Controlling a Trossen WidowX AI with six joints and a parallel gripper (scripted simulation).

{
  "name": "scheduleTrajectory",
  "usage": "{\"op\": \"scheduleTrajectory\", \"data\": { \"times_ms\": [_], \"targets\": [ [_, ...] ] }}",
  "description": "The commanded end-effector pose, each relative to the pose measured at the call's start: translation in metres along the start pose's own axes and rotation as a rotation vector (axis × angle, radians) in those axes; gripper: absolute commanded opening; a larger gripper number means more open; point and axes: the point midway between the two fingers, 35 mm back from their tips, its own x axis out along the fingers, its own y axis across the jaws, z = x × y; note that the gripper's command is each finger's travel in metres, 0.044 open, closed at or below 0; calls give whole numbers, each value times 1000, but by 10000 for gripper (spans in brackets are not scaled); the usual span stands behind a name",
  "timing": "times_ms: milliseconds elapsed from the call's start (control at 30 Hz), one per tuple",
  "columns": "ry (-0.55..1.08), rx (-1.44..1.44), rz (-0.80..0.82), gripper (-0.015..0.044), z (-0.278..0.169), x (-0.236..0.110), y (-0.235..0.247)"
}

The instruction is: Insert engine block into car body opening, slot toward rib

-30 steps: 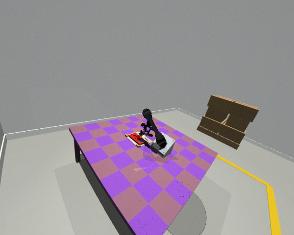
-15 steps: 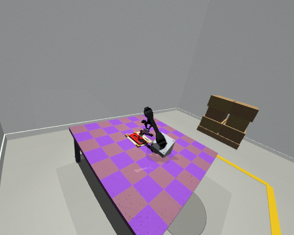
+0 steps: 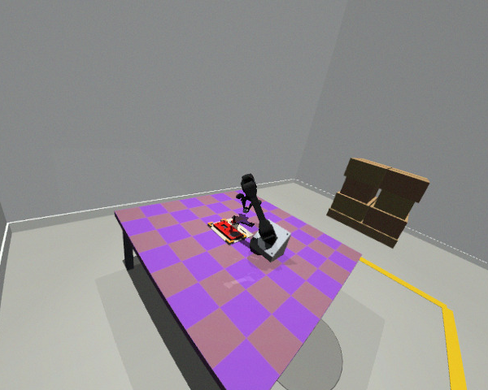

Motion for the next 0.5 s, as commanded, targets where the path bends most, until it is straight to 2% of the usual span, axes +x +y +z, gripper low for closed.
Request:
{"op": "scheduleTrajectory", "data": {
  "times_ms": [0,133,467],
  "targets": [
    [-17,-11,8,0,-1,-18,1],
    [-16,-11,7,0,-3,-26,0],
    [-24,-130,3,0,-19,-18,13]
  ]
}}
